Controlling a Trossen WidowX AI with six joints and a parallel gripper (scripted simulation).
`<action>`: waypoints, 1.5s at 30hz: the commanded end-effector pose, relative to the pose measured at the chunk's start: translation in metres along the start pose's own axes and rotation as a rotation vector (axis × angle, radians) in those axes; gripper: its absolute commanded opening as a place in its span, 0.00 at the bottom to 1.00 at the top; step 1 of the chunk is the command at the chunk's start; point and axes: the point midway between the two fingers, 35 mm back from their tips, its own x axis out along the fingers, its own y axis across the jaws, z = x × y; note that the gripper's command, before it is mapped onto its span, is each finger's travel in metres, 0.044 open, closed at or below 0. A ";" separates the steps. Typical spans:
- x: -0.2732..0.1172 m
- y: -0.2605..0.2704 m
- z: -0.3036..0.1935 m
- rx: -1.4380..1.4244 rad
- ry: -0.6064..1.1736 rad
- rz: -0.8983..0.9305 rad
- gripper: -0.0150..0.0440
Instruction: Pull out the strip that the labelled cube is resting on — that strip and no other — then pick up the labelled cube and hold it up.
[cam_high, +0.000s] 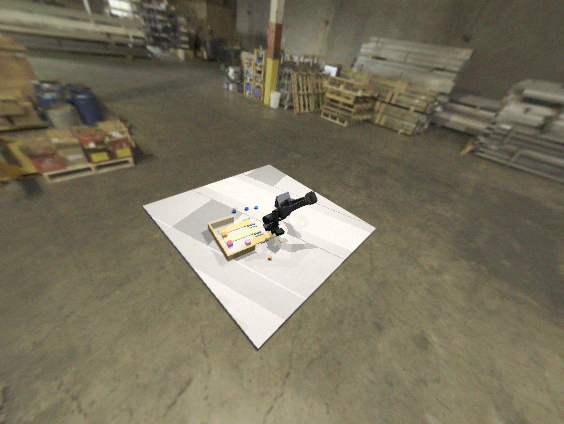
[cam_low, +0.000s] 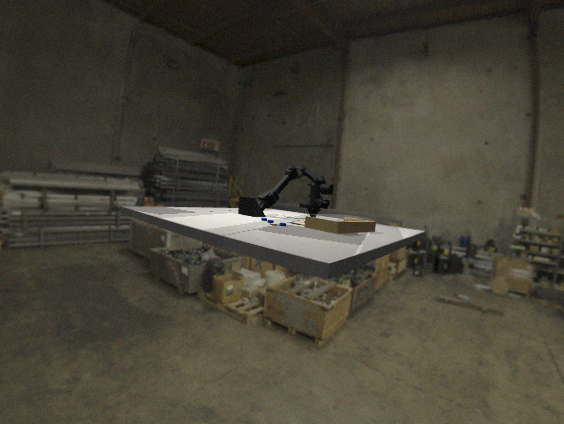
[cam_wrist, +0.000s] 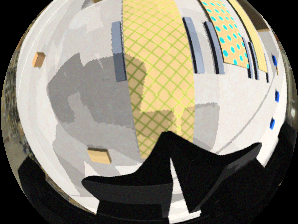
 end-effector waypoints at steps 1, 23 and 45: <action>0.005 -0.002 -0.011 0.011 0.022 -0.005 0.25; 0.004 -0.003 -0.044 0.012 0.023 -0.005 0.25; 0.004 -0.003 -0.072 0.013 0.024 -0.005 0.25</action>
